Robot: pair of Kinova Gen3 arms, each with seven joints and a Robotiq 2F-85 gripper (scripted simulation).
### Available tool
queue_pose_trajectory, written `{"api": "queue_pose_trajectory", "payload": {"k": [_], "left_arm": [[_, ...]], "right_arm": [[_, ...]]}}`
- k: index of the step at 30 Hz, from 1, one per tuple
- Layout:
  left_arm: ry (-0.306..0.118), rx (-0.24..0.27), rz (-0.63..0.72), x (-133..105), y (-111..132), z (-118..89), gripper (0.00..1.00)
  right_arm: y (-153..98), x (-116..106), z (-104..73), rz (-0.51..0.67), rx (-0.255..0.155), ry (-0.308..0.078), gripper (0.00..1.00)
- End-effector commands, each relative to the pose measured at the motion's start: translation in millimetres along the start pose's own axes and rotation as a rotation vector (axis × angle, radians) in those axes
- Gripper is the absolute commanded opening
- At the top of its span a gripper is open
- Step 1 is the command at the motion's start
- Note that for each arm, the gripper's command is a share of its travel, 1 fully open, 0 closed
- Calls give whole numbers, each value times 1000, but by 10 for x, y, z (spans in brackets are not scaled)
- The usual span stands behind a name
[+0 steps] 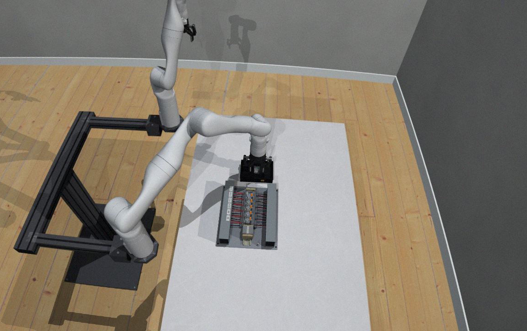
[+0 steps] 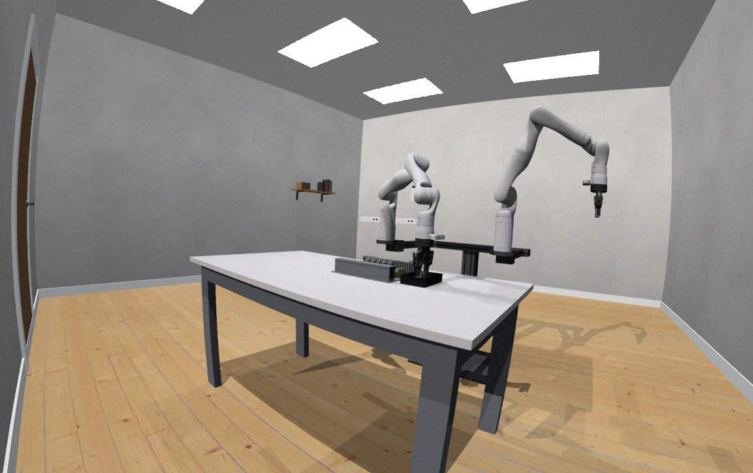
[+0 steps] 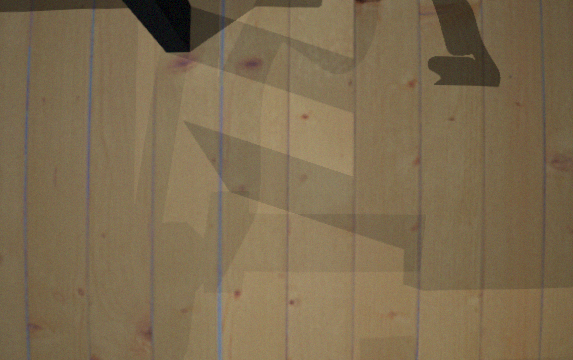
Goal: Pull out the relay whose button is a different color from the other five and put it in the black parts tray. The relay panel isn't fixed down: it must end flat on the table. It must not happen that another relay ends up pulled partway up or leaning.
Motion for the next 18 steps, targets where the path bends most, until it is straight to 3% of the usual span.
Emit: {"api": "queue_pose_trajectory", "payload": {"k": [1,18], "left_arm": [[-2,0,0,-2,1,-6,1000],[-2,0,0,-2,1,-6,1000]], "right_arm": [[6,8,-21,0,-2,2,651],[6,7,-78,0,-2,2,651]]}}
Point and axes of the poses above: on each arm, the point where the finger pads meet when closed, its own z axis out along the fingers, its own y axis across the jaws, x = y × z, the point moved 4 cm from there along -z, back along the fingers, and after that the axes turned 1 degree about z, right-handed, at the moved point
